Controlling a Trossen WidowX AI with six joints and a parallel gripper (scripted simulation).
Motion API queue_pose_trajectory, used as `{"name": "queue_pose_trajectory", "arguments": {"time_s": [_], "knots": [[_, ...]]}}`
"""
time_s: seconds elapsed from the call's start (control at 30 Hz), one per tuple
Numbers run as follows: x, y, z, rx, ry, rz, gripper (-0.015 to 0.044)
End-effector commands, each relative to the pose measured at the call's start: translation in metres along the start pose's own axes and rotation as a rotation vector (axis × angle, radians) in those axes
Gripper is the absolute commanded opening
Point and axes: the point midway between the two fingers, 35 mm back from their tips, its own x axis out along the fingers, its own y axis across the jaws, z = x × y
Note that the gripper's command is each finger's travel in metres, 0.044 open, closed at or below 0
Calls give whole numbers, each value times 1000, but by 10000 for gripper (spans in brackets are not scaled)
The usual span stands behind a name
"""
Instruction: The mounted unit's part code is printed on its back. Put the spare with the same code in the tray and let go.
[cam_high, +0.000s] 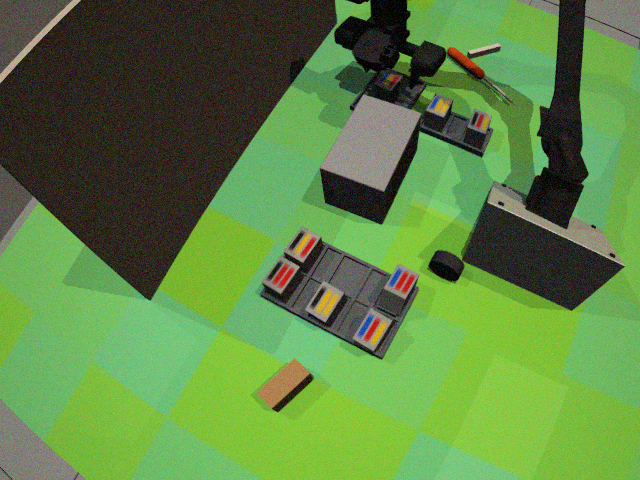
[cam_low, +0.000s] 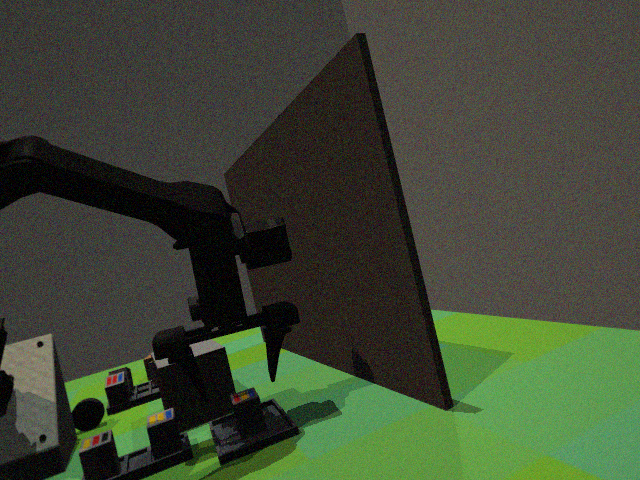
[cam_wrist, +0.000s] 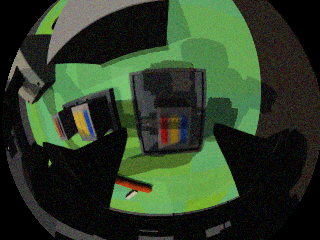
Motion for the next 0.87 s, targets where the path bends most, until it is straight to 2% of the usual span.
{"name": "queue_pose_trajectory", "arguments": {"time_s": [0.0, 0.07, 0.83], "knots": [[-65, 0, 0, 2, 2, -28, 440], [-76, 2, -1, 1, 4, -28, 440], [-73, -1, 2, -5, -2, -40, 440]]}}
